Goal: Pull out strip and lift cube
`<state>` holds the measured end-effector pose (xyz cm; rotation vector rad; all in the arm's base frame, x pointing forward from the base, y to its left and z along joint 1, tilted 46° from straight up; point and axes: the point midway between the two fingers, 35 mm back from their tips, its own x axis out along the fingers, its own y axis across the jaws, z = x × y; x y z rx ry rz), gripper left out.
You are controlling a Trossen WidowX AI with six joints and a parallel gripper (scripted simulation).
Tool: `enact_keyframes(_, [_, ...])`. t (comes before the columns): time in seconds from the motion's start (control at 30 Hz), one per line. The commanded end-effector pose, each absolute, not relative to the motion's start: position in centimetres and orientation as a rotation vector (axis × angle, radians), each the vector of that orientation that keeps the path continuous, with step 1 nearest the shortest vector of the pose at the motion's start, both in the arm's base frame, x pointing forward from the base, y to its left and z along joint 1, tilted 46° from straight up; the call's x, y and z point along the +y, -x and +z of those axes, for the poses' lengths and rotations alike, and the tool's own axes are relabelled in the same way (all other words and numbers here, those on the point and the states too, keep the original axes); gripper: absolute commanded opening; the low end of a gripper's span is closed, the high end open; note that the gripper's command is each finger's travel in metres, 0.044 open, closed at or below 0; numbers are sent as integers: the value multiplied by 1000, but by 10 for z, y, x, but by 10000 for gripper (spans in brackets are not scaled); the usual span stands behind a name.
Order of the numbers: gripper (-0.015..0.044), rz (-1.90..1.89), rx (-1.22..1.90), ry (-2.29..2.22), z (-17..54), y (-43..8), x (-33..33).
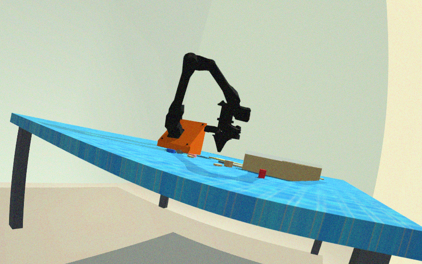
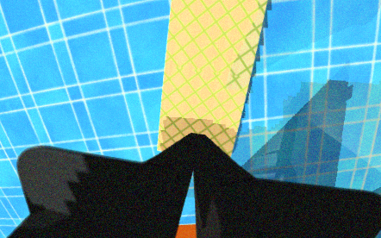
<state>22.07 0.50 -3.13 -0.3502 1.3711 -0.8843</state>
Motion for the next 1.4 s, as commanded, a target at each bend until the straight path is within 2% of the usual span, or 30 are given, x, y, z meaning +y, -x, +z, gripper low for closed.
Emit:
enact_keyframes(0.0, [0,-888,1374,344,-22,-222,14])
enact_keyframes(0.03, [0,-888,1374,344,-22,-222,14])
enact_keyframes(0.6, [440,-791,1438,454,-6,-278,0])
enact_keyframes(1.37, [440,-793,1434,453,16,-350,-14])
